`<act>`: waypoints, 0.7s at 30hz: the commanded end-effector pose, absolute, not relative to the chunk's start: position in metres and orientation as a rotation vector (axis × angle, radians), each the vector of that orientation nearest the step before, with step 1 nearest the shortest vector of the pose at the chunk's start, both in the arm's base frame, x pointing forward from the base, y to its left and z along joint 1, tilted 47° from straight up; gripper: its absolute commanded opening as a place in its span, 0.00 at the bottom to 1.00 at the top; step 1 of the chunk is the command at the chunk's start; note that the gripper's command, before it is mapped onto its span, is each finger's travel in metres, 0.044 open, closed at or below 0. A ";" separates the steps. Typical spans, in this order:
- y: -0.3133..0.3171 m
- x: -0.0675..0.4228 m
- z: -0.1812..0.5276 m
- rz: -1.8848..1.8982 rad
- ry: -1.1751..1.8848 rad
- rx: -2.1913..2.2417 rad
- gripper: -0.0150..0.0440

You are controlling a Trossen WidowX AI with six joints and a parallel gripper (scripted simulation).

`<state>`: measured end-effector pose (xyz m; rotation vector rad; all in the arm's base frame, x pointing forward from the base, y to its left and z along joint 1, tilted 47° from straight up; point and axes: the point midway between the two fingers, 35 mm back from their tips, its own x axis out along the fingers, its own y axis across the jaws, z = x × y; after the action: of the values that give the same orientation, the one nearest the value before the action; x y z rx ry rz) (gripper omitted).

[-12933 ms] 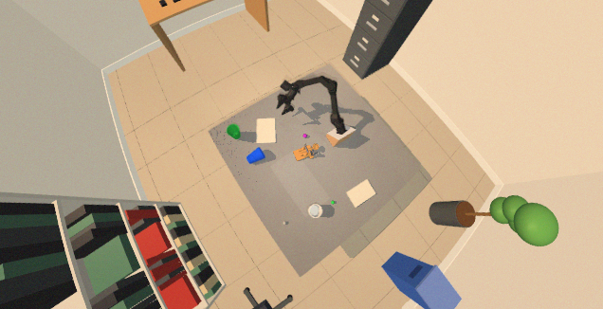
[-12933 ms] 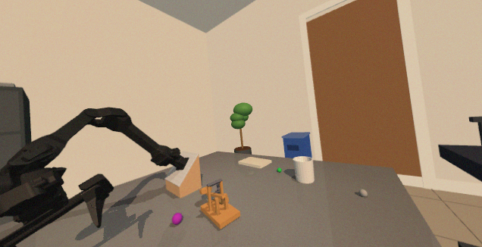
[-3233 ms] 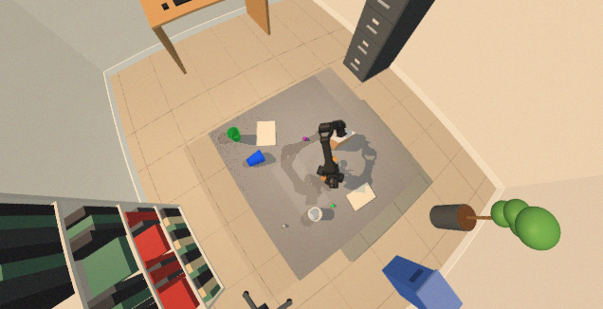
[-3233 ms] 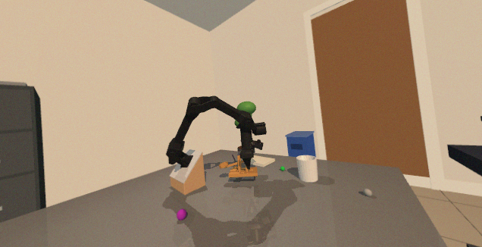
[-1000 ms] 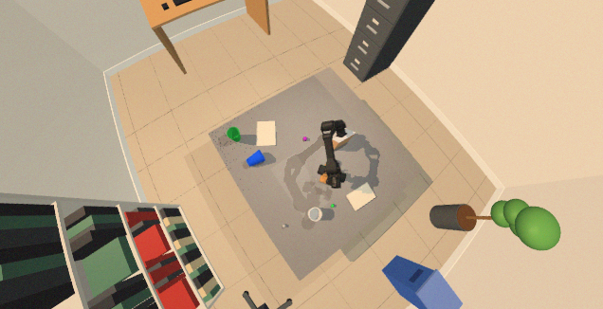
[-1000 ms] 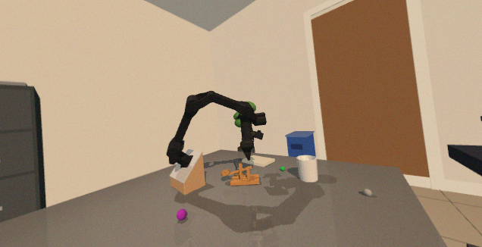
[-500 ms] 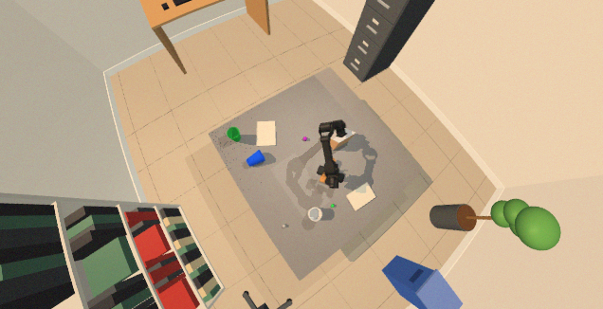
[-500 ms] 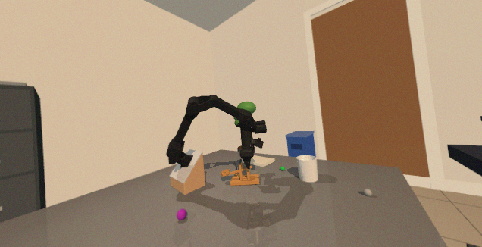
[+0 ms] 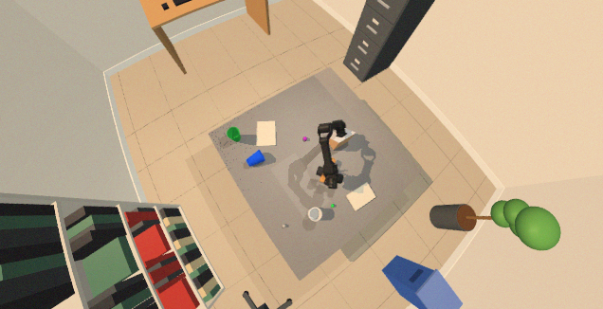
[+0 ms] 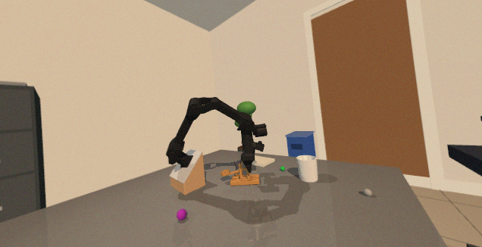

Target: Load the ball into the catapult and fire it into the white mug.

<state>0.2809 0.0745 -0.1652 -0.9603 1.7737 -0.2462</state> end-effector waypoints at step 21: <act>0.053 0.277 -0.184 -0.249 1.774 -0.961 0.87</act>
<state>0.2762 0.0525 -0.1842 -0.9613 1.7758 -0.2497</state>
